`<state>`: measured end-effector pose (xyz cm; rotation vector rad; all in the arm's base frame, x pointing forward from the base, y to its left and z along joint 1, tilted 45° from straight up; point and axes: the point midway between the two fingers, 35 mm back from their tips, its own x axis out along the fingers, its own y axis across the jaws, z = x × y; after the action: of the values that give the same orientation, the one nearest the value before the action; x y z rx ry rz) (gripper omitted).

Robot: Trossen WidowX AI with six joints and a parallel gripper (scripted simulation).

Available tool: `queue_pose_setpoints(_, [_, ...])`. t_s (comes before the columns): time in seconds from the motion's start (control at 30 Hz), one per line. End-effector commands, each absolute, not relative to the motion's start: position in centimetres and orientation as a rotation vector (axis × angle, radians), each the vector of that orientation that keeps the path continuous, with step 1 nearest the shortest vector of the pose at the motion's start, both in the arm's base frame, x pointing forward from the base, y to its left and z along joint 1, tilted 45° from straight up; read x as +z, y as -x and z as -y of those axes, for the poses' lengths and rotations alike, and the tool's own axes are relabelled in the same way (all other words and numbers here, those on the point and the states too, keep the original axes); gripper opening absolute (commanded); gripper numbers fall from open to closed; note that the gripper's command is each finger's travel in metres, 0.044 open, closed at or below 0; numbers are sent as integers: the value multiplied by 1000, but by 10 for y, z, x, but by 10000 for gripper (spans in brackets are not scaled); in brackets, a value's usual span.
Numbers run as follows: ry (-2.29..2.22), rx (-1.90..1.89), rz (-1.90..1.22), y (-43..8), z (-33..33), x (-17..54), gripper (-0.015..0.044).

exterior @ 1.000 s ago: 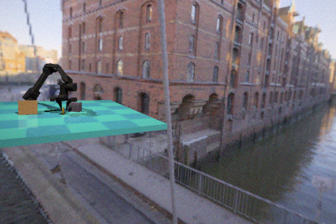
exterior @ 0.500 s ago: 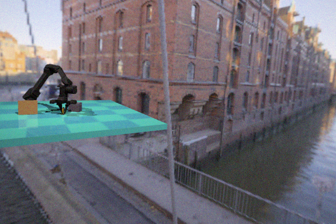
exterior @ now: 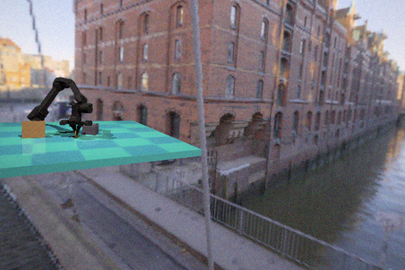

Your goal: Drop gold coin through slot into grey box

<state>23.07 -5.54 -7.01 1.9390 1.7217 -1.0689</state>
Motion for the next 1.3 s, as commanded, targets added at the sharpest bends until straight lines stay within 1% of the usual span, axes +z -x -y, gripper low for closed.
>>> queue_pose_setpoints(0.0, [-1944, -1068, -1717, -233, 61, -66, 0])
queue_pose_setpoints(1.27, [-1929, -1047, -1721, -232, 122, -3, 0])
